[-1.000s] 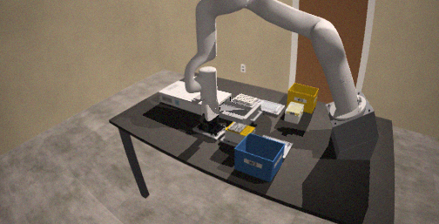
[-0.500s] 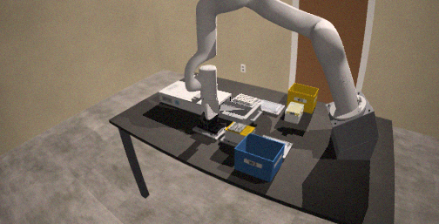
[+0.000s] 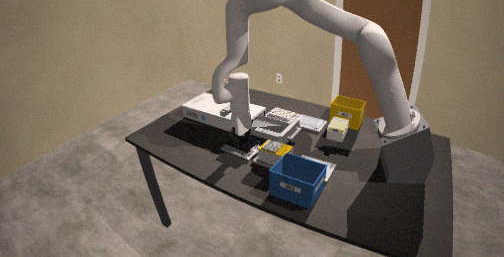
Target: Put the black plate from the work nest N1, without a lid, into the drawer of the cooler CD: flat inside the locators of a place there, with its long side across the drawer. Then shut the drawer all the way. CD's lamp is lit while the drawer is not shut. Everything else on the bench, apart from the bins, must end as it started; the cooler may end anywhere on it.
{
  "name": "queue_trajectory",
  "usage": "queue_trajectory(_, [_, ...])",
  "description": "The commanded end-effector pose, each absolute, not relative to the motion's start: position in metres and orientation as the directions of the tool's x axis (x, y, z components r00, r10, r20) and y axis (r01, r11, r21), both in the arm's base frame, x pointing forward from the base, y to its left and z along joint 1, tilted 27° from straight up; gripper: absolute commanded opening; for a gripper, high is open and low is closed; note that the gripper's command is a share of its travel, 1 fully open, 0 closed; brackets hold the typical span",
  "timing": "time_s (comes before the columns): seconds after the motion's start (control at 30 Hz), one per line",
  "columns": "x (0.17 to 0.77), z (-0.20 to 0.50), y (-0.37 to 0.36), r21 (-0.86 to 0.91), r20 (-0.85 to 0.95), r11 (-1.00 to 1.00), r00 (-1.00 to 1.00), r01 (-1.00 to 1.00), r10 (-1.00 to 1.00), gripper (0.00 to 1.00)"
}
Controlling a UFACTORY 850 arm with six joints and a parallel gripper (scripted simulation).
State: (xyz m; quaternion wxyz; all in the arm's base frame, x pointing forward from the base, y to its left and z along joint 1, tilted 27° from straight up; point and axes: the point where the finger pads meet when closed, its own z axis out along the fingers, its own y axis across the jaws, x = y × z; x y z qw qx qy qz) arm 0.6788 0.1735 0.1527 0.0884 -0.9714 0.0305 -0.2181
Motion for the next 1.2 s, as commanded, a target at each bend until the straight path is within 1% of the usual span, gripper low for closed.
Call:
queue_trajectory(0.0, [0.679,0.156,0.173,-0.183,0.418,-0.983,0.903,-0.022,-0.098,0.00])
queue_trajectory(0.27, [0.679,0.156,0.173,-0.183,0.418,-0.983,0.903,-0.022,-0.098,0.00])
queue_trajectory(1.17, [0.661,0.193,0.167,-0.183,0.418,-0.983,0.903,-0.022,-0.098,0.00])
